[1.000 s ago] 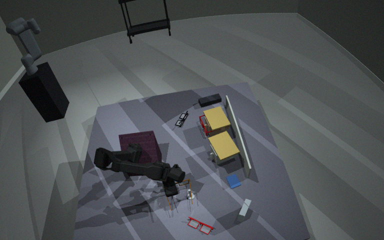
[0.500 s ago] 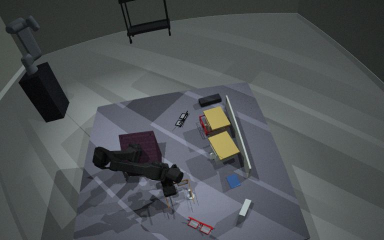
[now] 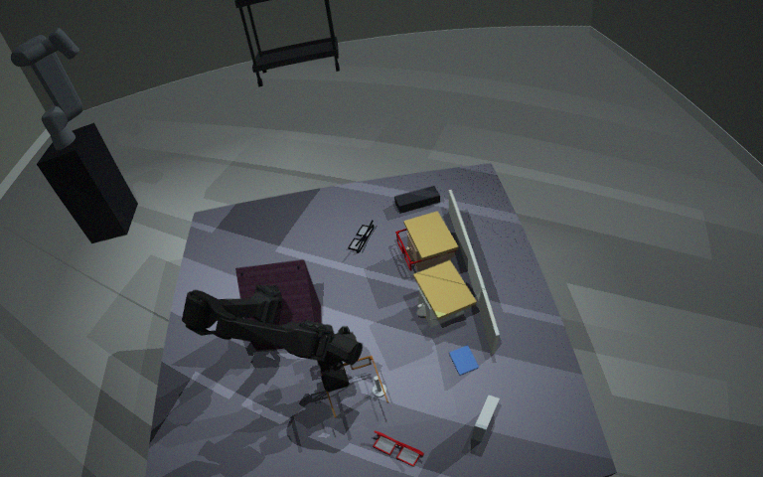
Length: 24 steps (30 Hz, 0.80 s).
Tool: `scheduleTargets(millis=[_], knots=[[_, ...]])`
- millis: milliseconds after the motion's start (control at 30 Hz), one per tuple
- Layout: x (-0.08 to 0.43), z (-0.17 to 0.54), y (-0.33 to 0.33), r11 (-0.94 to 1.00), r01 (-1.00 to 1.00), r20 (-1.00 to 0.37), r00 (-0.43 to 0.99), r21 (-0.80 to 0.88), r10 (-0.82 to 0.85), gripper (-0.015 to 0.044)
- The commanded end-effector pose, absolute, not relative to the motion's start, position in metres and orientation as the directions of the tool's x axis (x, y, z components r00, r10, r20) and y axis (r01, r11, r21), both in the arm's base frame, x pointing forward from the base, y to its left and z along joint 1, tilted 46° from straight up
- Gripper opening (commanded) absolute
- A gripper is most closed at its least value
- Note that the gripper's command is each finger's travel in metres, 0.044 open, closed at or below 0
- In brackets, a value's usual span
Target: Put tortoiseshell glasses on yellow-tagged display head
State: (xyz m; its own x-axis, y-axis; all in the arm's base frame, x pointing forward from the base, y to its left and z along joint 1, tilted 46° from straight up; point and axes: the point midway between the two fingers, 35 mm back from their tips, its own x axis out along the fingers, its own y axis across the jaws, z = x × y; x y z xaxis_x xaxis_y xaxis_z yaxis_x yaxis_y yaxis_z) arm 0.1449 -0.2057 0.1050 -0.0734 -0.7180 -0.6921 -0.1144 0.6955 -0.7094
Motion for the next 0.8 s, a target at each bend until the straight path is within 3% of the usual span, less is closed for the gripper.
scheduleTargets(millis=[0, 767], knots=[[0.1434, 0.1028, -0.205, 0.699, -0.117, -0.696, -0.077, -0.705, -0.714, 0.0], [0.1508, 0.1018, -0.2048, 0.7, -0.117, -0.696, -0.077, -0.705, -0.714, 0.0]])
